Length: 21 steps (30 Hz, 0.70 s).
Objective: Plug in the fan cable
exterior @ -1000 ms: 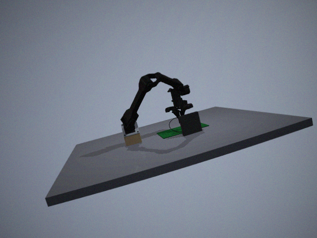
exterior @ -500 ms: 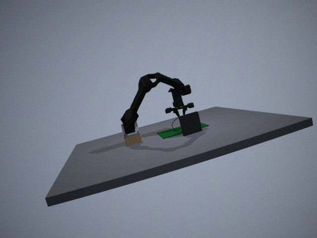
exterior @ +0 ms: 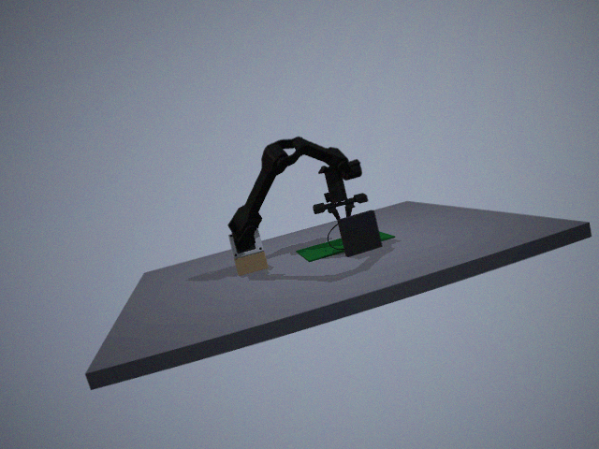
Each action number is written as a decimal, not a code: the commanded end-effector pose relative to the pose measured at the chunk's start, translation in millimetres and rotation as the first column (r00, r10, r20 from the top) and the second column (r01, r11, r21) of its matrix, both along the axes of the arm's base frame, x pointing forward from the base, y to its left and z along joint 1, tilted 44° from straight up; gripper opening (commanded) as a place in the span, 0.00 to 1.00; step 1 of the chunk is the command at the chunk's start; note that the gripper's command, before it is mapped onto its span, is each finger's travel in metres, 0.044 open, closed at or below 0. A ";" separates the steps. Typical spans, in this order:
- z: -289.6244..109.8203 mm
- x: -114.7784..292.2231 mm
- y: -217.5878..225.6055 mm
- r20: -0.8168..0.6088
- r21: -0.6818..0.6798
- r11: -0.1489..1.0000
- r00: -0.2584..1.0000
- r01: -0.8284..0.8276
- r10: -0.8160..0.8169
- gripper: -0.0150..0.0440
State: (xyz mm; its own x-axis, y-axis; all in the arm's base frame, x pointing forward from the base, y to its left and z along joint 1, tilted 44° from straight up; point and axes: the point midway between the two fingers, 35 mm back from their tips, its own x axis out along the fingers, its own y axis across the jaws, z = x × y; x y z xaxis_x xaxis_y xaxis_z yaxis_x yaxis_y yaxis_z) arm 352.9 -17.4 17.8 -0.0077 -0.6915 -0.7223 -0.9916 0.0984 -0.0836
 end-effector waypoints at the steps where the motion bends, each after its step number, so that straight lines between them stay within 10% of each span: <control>1: 1.5 2.0 1.7 -0.002 -0.003 1.000 1.000 -0.010 0.010 0.25; 21: -16.3 2.5 -11.1 0.012 -0.003 1.000 1.000 0.004 -0.004 0.25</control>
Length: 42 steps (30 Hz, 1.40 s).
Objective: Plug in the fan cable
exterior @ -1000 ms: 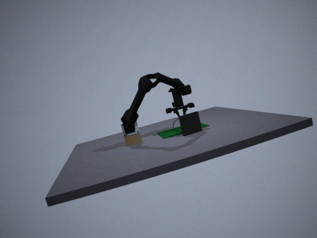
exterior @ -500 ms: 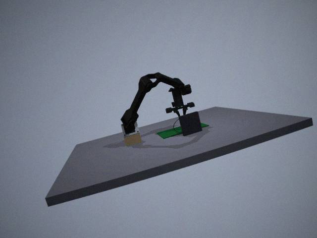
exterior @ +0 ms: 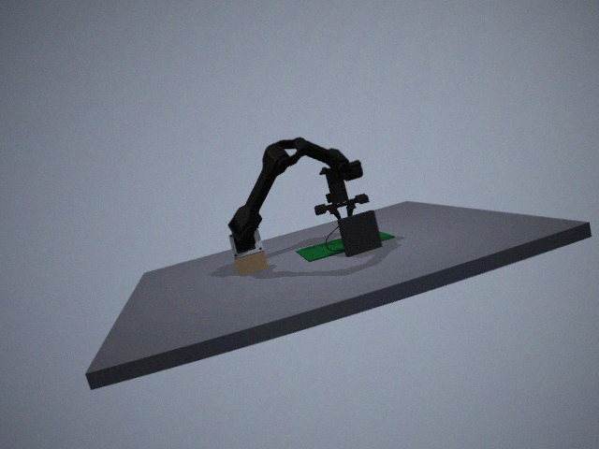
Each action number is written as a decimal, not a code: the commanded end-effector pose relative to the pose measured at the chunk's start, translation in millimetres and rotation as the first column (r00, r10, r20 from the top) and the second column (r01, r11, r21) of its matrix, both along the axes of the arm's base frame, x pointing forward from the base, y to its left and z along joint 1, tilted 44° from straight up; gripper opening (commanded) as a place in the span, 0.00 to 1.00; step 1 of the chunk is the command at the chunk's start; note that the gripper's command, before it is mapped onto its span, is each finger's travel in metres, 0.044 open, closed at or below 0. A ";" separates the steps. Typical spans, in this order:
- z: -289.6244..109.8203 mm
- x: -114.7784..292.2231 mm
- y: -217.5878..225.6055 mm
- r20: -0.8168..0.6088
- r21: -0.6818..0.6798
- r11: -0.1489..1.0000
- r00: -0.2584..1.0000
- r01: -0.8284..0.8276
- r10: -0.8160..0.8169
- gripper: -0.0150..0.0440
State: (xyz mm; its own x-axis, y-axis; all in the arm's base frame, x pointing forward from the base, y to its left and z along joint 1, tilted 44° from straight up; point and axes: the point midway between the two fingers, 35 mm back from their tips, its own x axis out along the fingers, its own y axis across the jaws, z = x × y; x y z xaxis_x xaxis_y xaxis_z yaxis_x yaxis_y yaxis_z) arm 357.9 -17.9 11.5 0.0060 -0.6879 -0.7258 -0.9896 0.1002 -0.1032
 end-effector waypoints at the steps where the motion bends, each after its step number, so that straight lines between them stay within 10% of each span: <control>1: -10.0 -2.5 -10.6 -0.008 -0.008 1.000 1.000 0.002 -0.002 0.25; 42: -10.7 -2.1 -12.6 -0.011 -0.008 1.000 1.000 -0.001 0.001 0.25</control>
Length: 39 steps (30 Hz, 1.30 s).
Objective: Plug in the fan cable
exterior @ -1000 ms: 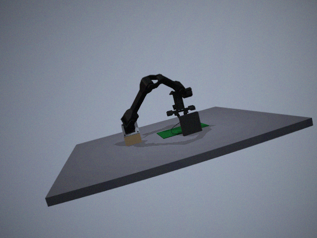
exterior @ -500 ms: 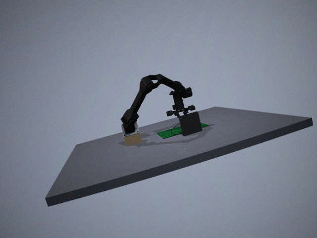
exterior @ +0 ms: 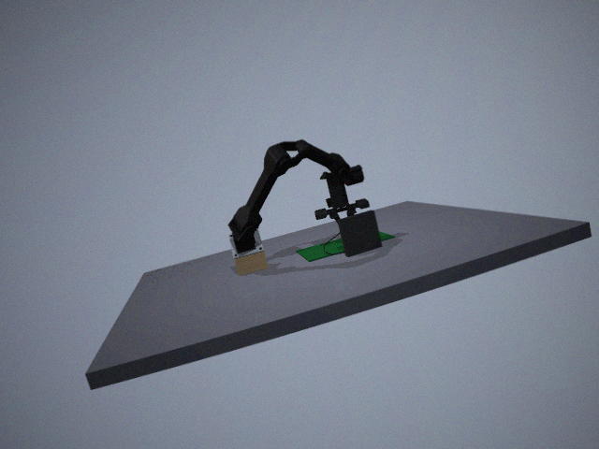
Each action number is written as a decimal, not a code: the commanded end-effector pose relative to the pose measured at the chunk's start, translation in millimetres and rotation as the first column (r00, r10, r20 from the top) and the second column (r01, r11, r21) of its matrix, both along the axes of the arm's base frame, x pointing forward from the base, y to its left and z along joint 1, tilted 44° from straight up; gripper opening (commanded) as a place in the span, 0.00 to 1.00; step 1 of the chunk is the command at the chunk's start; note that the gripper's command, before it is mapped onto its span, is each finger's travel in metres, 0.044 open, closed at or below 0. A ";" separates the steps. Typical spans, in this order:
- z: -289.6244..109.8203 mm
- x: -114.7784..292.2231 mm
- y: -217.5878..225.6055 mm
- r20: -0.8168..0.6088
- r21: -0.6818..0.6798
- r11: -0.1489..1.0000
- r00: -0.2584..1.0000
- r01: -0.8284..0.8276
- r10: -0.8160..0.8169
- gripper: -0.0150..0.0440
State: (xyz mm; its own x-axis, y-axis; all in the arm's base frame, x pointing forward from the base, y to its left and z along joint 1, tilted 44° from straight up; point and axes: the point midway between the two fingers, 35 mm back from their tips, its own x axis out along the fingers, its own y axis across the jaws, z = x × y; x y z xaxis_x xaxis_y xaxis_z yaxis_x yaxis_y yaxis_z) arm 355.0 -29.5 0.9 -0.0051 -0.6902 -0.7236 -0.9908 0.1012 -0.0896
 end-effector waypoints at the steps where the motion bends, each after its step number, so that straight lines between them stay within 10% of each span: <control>1: -0.3 0.7 -1.1 0.003 -0.005 1.000 1.000 -0.002 0.002 0.25; 39: -10.2 -0.8 -10.3 -0.002 -0.006 1.000 1.000 -0.007 0.007 0.25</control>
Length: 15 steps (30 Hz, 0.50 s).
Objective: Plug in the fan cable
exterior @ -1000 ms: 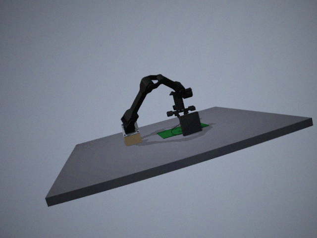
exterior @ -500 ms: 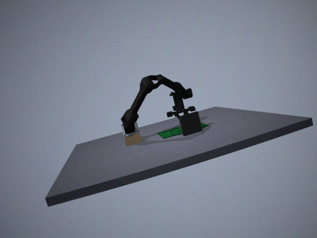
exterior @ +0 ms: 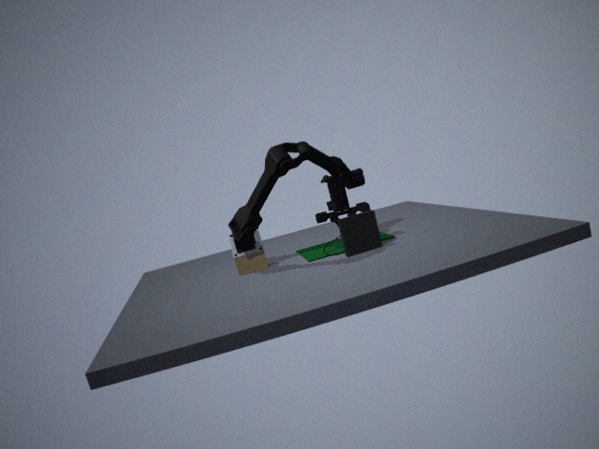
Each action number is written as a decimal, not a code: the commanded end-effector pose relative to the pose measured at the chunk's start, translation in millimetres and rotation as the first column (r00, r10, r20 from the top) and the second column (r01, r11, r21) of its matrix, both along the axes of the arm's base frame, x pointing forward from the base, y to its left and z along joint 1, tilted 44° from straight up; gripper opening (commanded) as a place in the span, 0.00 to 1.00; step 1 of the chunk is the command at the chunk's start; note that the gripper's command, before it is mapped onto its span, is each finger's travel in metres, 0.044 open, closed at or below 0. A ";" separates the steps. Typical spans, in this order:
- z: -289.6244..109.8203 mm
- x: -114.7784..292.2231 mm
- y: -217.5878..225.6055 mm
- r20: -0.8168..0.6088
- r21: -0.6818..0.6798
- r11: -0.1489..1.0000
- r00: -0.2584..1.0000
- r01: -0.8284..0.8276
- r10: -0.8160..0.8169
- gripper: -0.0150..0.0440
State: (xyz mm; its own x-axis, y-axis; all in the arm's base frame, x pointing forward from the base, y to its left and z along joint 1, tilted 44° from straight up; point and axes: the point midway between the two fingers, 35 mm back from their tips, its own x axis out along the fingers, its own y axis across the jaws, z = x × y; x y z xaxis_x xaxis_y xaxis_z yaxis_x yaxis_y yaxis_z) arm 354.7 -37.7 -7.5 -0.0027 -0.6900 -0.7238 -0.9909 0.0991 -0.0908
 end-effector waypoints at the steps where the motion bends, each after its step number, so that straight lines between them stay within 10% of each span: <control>1: -2.2 -0.5 -2.6 -0.003 -0.006 1.000 1.000 -0.005 0.005 0.25; 15: -5.9 -0.2 -5.5 0.000 -0.003 1.000 1.000 -0.002 0.002 0.30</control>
